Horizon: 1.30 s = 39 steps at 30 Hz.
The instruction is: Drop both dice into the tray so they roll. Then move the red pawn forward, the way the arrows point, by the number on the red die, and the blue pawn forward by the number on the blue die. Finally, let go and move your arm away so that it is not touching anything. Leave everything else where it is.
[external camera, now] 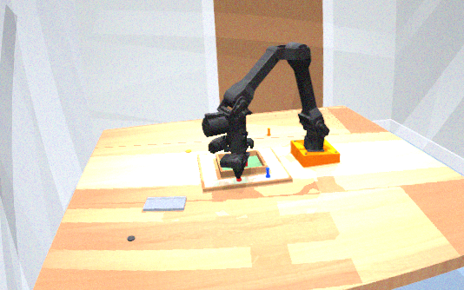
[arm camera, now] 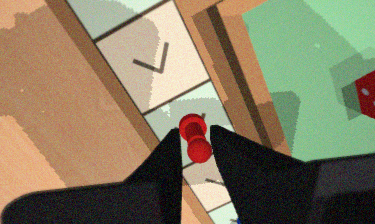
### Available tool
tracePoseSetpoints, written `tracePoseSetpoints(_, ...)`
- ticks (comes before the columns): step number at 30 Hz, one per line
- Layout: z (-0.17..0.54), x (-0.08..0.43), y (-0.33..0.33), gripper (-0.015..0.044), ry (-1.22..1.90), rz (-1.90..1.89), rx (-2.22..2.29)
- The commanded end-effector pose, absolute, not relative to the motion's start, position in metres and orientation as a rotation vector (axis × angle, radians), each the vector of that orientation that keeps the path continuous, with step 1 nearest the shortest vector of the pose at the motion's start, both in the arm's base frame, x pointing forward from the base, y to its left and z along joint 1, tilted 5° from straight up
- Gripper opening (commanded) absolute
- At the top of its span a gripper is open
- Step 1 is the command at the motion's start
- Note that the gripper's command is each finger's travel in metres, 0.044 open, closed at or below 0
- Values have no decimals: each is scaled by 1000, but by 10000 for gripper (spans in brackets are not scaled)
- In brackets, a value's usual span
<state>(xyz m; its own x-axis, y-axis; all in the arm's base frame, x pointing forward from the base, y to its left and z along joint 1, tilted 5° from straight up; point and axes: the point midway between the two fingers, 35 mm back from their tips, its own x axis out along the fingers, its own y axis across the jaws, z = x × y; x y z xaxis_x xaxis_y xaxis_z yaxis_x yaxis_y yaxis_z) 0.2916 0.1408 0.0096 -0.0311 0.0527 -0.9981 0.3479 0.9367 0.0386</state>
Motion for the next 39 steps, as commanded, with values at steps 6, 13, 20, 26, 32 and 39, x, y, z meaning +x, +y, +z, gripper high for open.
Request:
tracePoseSetpoints(6,10,292,141,315,1591,-242,317)
tracePoseSetpoints(13,46,292,139,440,1599,-246,320)
tracePoseSetpoints(20,58,283,139,387,1600,-267,340)
tracePoseSetpoints(26,65,210,133,230,1580,-451,511)
tracePoseSetpoints(32,65,201,131,200,1576,-473,531)
tracePoseSetpoints(39,65,199,130,200,1576,-473,531)
